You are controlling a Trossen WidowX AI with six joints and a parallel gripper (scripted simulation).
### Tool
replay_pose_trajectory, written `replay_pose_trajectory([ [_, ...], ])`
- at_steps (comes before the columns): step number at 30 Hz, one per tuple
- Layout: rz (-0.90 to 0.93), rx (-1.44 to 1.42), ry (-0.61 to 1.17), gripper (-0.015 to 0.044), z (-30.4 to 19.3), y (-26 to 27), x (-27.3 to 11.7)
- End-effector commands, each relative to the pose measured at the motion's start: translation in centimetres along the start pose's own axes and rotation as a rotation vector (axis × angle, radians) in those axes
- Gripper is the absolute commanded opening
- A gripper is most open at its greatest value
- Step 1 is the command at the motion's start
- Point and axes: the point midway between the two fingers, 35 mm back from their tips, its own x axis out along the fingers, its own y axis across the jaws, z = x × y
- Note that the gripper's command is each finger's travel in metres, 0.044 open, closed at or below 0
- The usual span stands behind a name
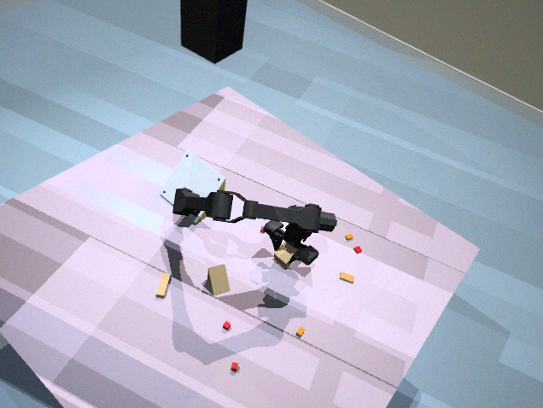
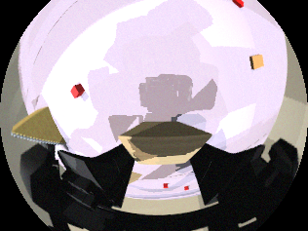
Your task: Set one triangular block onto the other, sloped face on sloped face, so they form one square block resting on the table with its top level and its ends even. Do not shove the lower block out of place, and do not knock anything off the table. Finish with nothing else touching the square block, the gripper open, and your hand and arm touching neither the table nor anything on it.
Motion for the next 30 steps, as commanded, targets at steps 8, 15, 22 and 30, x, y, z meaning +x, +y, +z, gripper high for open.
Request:
replay_pose_trajectory([
  [8, 0.003, -0.006, -0.004, 0.0440, 0.1, 0.0, 0.0],
  [15, -0.020, -0.006, -0.020, 0.0440, -0.3, -0.1, -2.0],
  [22, -0.104, -0.014, -0.087, 0.0440, -2.2, 0.4, -9.8],
  [30, 0.038, -0.023, -0.353, 0.0440, -3.2, 0.5, -6.1],
])
